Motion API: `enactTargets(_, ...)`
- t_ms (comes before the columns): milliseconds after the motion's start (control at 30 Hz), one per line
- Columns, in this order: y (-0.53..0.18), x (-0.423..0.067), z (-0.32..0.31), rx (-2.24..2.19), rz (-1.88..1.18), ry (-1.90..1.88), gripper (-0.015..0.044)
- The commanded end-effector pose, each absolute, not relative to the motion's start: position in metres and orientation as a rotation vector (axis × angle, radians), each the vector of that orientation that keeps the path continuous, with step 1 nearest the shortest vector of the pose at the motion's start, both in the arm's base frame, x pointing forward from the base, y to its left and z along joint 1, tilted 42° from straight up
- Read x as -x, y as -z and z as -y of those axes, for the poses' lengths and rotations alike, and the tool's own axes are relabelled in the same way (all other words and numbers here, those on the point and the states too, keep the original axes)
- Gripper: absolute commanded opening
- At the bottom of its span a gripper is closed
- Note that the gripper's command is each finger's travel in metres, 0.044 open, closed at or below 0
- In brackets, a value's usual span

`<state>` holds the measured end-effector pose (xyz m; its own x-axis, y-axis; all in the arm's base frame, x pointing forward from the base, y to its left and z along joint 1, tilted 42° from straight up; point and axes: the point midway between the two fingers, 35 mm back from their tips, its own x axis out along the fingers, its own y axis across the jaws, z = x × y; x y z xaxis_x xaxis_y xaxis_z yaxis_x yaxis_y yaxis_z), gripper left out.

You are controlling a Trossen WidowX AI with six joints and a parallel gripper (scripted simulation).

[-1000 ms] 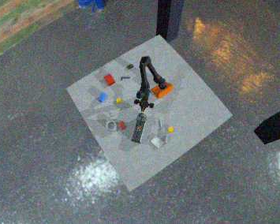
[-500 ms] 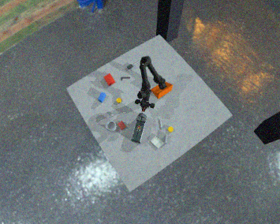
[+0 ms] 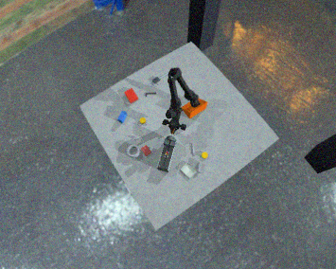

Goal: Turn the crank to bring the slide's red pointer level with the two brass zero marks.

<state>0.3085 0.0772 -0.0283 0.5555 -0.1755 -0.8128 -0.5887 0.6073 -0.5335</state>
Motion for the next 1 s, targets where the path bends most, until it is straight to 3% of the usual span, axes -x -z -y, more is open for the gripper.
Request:
enactTargets(0, 0.0336, -0.3027, -0.0824, 0.913, -0.986, -0.316, 0.0)
enactTargets(967, 0.0401, -0.2988, -0.0839, 0.913, -0.986, -0.316, 0.0)
